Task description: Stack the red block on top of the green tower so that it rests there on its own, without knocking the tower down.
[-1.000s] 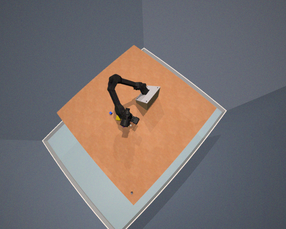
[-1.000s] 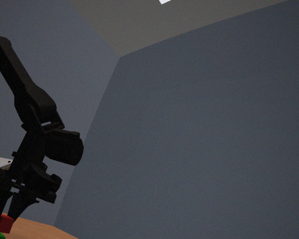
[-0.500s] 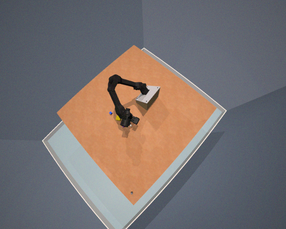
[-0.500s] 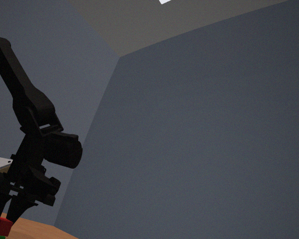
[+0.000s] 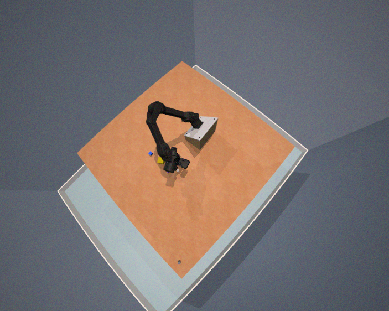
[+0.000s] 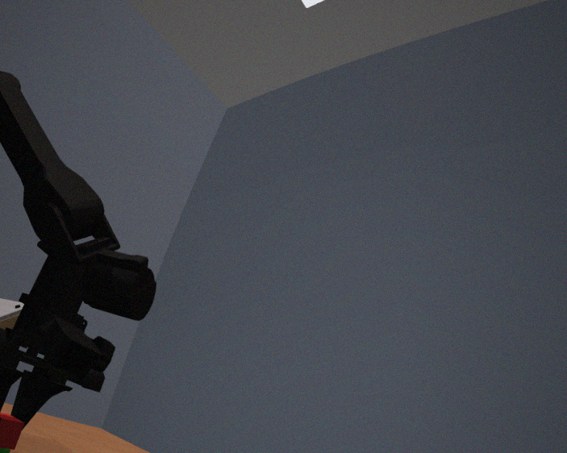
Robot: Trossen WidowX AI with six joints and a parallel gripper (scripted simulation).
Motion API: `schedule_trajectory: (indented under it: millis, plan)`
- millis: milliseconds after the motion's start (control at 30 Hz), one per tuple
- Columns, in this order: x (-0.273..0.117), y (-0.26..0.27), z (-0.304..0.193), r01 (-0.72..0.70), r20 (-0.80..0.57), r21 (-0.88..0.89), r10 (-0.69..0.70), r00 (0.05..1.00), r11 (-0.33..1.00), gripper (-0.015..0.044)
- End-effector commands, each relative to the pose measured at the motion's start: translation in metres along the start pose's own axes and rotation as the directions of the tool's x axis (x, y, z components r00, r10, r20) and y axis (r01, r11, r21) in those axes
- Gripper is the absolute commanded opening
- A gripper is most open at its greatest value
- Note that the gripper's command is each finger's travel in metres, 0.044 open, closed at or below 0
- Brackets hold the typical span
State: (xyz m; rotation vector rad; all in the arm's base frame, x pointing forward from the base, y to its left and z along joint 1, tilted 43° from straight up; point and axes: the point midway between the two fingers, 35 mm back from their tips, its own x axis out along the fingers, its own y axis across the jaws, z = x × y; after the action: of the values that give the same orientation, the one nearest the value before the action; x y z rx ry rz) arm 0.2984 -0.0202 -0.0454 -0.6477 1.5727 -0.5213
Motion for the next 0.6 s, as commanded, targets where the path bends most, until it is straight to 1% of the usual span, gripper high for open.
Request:
schedule_trajectory:
  millis: [0,133,167,567]
  plan:
    - [0.0008,-0.0005,0.0000,0.003,0.000,-0.003,-0.003,1.000,1.000,0.0000]
    - [-0.0046,-0.0006,0.0001,0.003,0.000,-0.003,-0.003,1.000,1.000,0.0000]
    - [-0.0004,-0.0002,-0.0002,0.001,-0.002,-0.003,-0.001,1.000,1.000,0.0026]
    - [-0.0004,-0.0002,-0.0002,0.001,-0.002,-0.003,-0.001,1.000,1.000,0.0341]
